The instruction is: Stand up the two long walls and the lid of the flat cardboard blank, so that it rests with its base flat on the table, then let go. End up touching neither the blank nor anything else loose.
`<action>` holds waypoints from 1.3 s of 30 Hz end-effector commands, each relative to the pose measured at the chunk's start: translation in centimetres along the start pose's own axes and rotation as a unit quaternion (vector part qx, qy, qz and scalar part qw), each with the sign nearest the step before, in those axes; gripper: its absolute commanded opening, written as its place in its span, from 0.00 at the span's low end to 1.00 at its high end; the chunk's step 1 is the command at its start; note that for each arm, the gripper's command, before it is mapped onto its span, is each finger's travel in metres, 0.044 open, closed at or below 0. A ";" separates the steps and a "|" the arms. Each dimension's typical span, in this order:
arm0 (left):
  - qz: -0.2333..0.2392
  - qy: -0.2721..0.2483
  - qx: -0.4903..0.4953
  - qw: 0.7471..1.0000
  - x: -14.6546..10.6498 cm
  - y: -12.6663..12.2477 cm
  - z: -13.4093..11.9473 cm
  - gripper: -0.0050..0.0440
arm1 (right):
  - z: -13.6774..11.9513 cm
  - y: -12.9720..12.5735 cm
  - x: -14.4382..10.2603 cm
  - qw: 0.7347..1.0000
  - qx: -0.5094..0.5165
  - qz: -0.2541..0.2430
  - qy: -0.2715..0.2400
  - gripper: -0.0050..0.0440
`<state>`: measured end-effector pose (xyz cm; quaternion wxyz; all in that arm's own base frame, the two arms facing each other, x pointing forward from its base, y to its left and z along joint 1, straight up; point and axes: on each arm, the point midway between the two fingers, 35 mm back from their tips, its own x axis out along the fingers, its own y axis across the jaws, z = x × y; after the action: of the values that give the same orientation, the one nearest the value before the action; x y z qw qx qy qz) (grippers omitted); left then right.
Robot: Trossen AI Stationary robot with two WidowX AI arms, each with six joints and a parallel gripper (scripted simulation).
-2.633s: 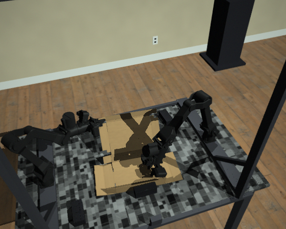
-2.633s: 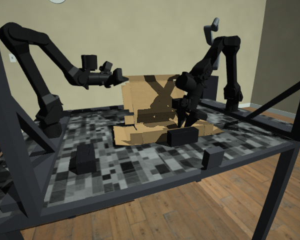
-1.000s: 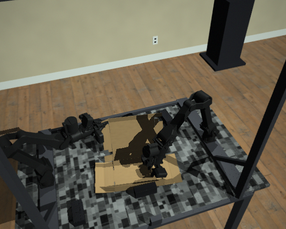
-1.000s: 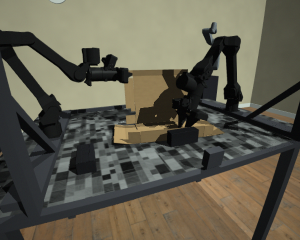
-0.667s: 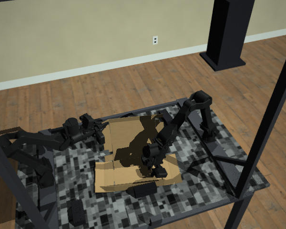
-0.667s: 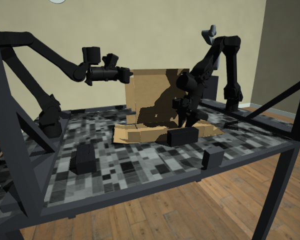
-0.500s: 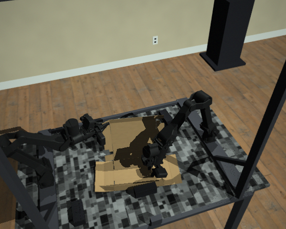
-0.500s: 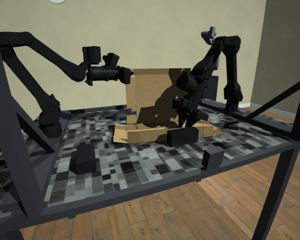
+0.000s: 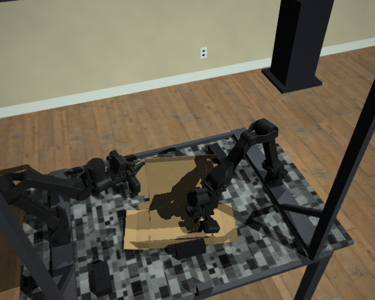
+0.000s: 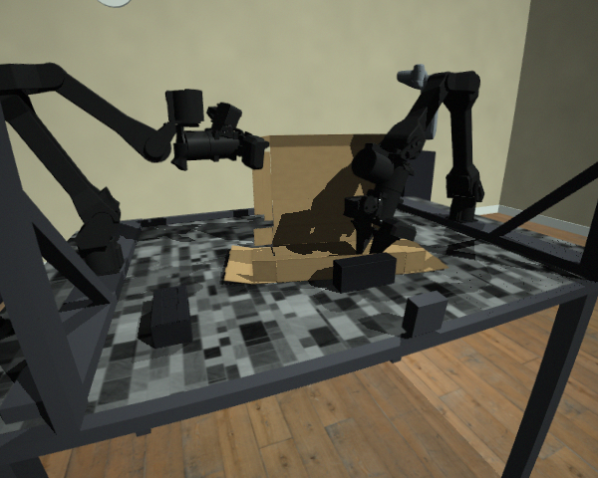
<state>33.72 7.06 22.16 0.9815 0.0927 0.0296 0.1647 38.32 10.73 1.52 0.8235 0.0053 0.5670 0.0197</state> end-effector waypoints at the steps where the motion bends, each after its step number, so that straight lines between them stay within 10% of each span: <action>1: -0.009 -0.014 0.016 1.000 0.0 -1.1 1.2 0.10 | -3.7 -0.6 2.8 0.998 0.001 -0.010 0.063 0.52; 12: 0.004 -0.016 0.040 0.999 -0.2 -1.9 1.6 0.10 | -3.7 -0.6 2.8 0.998 0.000 -0.010 0.064 0.52; 23: 0.004 -0.022 0.118 0.993 -0.8 -4.5 1.4 0.64 | -2.6 -0.4 2.5 0.998 0.000 -0.010 0.065 0.52; 39: 0.010 -0.023 0.118 0.993 -6.6 -5.1 1.9 0.67 | -3.1 -0.3 2.7 0.998 -0.001 -0.010 0.067 0.52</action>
<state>31.67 0.93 22.57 0.9621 0.2139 0.0323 0.1662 38.45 10.78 1.52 0.8166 0.0023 0.5770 0.0173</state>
